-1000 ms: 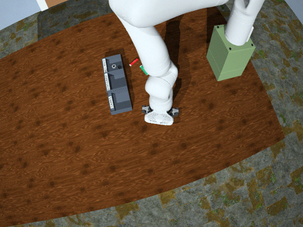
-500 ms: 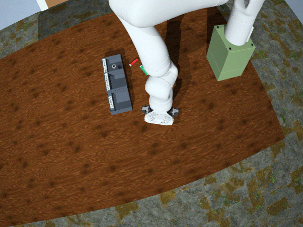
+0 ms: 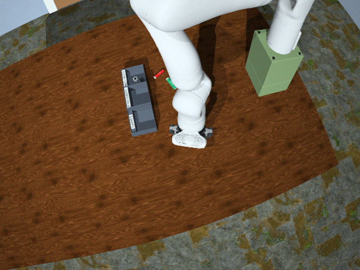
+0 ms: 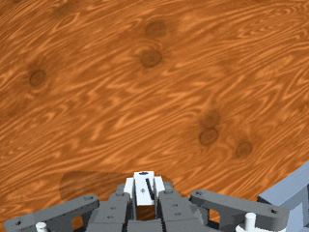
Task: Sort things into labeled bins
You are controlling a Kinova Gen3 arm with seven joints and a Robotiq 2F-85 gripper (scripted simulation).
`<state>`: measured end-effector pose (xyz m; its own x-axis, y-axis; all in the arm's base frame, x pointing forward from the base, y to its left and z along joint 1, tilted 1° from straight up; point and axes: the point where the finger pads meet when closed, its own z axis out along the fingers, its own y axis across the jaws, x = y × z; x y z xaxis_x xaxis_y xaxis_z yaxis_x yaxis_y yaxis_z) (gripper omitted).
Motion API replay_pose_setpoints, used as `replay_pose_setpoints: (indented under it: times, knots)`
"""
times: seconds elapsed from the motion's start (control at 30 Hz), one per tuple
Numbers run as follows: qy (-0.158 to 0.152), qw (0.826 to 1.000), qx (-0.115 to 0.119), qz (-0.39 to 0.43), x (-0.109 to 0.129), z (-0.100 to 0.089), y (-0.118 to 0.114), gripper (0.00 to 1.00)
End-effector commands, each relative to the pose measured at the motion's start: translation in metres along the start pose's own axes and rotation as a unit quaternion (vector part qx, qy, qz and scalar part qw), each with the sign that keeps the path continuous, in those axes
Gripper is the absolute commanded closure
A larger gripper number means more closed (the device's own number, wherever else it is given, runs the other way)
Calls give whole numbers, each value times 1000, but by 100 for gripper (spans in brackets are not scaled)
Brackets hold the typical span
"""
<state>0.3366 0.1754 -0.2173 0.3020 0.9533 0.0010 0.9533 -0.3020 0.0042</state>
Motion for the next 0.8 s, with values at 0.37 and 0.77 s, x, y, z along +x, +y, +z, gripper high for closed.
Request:
replay_pose_setpoints:
  times: [0.37,0.77]
  knots:
    - [2,1000,-3,-2,2,-41,2,90]
    - [2,1000,-3,-2,2,-57,2,90]
